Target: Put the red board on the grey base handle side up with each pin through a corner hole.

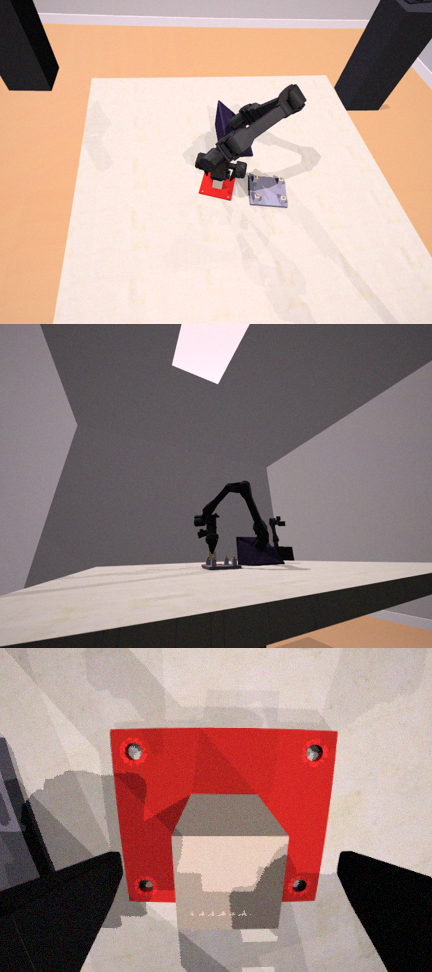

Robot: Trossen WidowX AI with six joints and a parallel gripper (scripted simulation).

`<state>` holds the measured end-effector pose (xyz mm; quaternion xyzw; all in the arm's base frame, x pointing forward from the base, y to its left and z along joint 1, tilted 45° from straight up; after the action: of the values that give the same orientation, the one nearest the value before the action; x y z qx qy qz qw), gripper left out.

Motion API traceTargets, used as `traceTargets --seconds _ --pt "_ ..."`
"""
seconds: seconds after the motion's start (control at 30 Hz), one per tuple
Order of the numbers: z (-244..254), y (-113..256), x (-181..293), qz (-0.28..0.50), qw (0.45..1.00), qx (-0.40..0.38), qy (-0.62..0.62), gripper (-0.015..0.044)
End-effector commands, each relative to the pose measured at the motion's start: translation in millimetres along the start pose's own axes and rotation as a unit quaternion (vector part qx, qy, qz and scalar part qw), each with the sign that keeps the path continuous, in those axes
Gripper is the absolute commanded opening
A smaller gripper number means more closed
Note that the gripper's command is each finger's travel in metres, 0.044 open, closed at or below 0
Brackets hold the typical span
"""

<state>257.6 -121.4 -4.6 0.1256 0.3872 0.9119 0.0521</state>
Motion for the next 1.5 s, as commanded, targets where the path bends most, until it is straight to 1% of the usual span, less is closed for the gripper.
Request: traceTargets --seconds 0.0,0.67,1.0,1.27,1.4,1.43,1.47 --pt "0 -9 1 0.003 1.000 -0.004 -0.003 0.0440" --pt "1 -38 3 0.004 1.000 -0.005 -0.003 0.0440" --pt "1 -38 3 0.004 1.000 -0.005 -0.003 0.0177" --pt "1 -38 3 0.004 1.000 -0.005 -0.003 0.0124" --pt "1 -34 3 0.003 1.000 -0.005 -0.003 0.0019" --pt "1 -32 2 0.003 1.000 -0.005 -0.003 0.0000" --pt "1 -30 2 0.003 1.000 -0.004 -0.003 0.0000"
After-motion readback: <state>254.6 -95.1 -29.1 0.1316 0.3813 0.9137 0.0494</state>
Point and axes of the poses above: the point midway between the two fingers, 35 mm back from their tips, its own y axis back along the fingers, its own z axis across the jaws, x = y × z, the point moved 8 cm from there along y, back along the fingers, and after that the axes turned 1 degree about y, right-handed, at the moved point
